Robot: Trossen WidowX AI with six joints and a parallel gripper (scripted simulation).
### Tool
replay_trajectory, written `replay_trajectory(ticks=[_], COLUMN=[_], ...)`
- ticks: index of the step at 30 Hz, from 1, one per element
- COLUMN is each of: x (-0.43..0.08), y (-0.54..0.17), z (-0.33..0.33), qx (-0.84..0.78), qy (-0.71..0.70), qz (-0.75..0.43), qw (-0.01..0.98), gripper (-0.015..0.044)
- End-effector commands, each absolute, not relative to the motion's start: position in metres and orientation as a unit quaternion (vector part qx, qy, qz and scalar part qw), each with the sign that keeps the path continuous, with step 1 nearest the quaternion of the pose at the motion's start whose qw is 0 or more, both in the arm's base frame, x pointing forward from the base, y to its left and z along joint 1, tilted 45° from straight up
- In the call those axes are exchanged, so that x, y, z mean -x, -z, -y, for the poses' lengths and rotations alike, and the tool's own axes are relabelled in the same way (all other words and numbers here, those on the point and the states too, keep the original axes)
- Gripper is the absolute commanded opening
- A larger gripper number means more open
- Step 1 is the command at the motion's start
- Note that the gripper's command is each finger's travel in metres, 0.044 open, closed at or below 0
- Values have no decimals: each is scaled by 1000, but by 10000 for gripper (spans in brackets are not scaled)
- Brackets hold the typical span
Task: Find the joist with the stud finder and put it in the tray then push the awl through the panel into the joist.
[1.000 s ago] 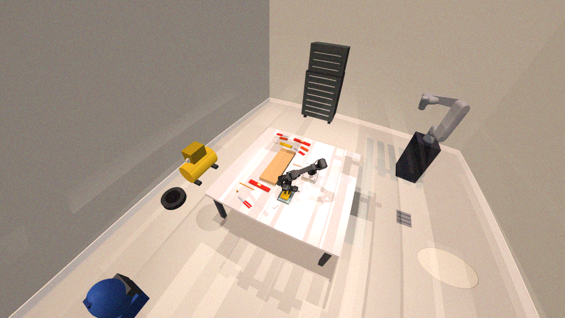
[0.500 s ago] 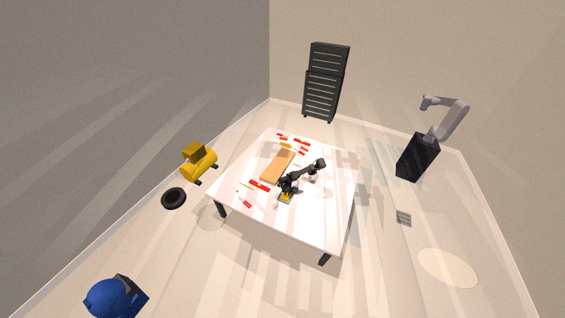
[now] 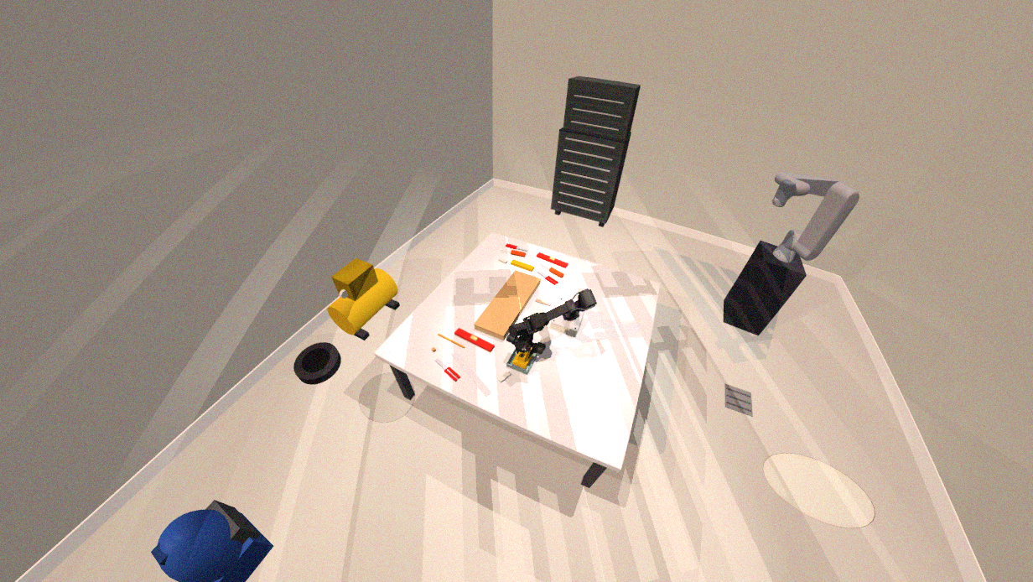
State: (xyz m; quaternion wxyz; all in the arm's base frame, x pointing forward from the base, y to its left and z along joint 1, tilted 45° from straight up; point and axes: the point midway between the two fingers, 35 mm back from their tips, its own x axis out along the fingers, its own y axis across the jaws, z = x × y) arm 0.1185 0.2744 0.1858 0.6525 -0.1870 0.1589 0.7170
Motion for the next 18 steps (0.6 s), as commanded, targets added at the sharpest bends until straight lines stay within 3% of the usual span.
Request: replay_trajectory(ticks=[1,3,10,14,18], x=[-122,-126,-124,-130,-178], y=[-194,-206,-251,-235,-202], z=[-267,-254,-208,-219,-208], qx=[191,194,190,191,169], qy=[-717,-717,-717,-713,-666], qz=[-158,-159,-158,-170,-253], qw=[652,650,652,653,681], gripper=[394,440,440,440,440])
